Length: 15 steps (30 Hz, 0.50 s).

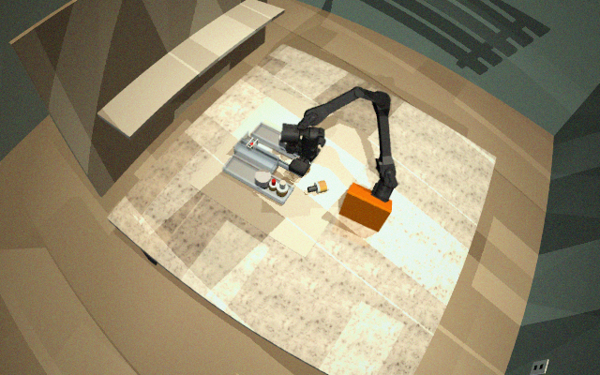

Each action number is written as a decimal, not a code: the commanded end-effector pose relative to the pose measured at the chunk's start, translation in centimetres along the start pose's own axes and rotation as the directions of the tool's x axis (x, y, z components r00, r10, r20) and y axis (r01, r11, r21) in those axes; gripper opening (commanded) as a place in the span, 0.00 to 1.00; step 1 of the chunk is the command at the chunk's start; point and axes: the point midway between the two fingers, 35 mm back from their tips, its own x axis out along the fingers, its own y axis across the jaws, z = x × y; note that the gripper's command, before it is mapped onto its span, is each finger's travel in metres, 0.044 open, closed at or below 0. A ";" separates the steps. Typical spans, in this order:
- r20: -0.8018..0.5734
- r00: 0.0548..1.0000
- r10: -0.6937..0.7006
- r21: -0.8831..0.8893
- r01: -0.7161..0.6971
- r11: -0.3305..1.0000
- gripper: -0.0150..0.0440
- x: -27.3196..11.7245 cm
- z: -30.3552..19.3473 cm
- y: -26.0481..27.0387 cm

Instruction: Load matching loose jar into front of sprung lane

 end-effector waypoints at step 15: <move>0.021 1.000 -0.003 0.012 0.003 1.000 0.25 -0.3 1.5 -0.2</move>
